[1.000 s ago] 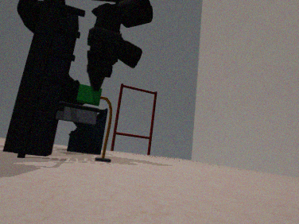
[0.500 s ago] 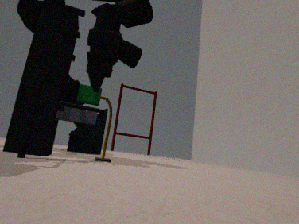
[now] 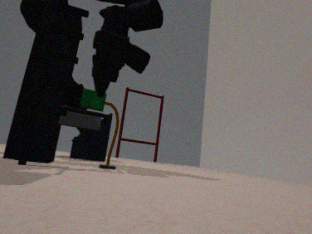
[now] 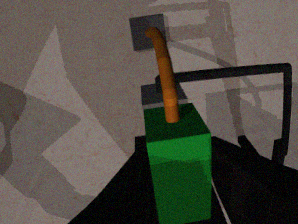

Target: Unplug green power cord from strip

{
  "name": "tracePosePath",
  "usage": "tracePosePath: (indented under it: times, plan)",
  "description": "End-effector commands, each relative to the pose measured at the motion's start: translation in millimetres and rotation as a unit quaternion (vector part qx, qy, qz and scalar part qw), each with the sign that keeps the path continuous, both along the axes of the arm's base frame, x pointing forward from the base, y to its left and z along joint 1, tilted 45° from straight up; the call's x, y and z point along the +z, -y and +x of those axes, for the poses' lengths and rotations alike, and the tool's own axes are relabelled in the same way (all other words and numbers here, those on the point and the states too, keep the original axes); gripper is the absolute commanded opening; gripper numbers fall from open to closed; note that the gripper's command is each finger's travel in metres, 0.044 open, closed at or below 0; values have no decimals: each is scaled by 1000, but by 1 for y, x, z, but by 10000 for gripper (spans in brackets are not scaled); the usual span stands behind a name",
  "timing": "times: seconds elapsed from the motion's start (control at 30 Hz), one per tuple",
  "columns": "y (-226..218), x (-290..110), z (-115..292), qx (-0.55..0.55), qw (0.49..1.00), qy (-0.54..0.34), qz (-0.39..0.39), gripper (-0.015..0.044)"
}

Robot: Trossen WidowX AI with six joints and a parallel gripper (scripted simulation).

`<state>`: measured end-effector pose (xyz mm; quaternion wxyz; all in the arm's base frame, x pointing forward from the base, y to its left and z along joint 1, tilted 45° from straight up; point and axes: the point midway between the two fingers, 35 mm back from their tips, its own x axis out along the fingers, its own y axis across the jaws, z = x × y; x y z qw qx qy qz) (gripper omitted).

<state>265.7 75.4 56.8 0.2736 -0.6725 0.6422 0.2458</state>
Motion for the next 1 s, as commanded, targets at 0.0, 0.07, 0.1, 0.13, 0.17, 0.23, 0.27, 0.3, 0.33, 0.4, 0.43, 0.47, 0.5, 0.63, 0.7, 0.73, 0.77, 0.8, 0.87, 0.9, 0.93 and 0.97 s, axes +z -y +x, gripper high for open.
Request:
tracePosePath:
  times: [0.0, 0.07, 0.1, 0.13, 0.17, 0.23, 0.27, 0.3, 0.33, 0.4, 0.43, 0.47, 0.5, 0.63, 0.7, 0.73, 0.77, 0.8, 0.87, 0.9, 0.93, 0.97]
  plan:
    - [-20, -13, 1, 4, 1000, 1, 22, 0]
    - [-23, -15, 2, 4, 1000, 1, 22, 0]
    - [-24, -16, 2, 4, 1000, 1, 22, 0]
    - [-25, -17, 2, 4, 1000, 1, 22, 0]
    - [-26, -18, 2, 4, 1000, 1, 22, 0]
    - [-29, -20, 2, 4, 1000, 1, 22, 0]
    - [-30, -21, 1, 4, 1000, 1, 22, 0]
    - [-32, -22, 1, 4, 1000, 1, 22, 0]
    - [-33, -23, 1, 5, 1000, 1, 22, 0]
    - [-36, -25, 1, 5, 1000, 1, 22, 0]
    - [-37, -26, 1, 5, 1000, 1, 22, 0]
    - [-38, -27, 1, 5, 1000, 1, 22, 0]
    - [-40, -28, 1, 5, 1000, 1, 22, 0]
    - [-45, -32, 0, 5, 1000, 1, 22, 0]
    - [-32, -27, 2, -7, 1000, 4, 22, 26]
    - [-32, -27, 2, -7, 1000, 4, 22, 53]
    - [-32, -27, 2, -7, 1000, 4, 22, 79]
    - [-32, -27, 2, -7, 1000, 4, 22, 105]
    - [-32, -27, 2, -7, 1000, 4, 22, 157]
    - [-32, -27, 2, -7, 1000, 4, 22, 160]
    - [-32, -27, 2, -7, 1000, 4, 22, 160]
    - [-32, -27, 2, -7, 1000, 4, 22, 160]
